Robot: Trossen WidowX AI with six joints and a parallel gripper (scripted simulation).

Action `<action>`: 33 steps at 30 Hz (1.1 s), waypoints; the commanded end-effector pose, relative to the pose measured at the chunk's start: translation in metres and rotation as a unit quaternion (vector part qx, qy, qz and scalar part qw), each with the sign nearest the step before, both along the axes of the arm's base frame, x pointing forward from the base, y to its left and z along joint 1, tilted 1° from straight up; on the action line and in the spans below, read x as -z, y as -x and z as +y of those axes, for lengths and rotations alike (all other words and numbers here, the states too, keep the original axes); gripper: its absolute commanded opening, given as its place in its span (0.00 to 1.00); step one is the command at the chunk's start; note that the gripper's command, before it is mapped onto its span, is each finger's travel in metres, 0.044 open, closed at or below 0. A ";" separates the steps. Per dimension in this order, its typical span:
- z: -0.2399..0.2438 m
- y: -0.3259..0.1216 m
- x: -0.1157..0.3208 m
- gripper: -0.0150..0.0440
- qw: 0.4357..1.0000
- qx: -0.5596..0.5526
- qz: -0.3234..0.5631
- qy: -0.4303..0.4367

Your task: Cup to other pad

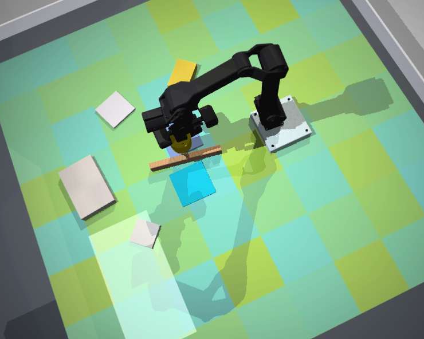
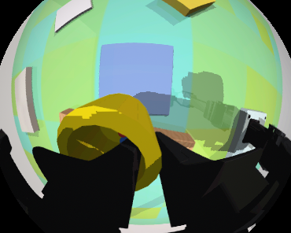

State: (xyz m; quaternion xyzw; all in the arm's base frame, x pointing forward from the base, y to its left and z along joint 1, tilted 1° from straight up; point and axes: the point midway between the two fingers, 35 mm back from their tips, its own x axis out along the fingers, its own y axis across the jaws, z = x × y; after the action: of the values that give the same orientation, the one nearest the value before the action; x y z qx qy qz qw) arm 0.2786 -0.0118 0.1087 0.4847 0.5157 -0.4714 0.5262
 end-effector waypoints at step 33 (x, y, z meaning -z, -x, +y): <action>0.073 -0.007 -0.003 0.25 1.000 0.002 0.000 -0.005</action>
State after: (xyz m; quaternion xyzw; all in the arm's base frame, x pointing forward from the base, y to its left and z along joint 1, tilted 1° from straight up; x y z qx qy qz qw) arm 0.2842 0.0554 0.1099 0.4857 0.5175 -0.4702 0.5247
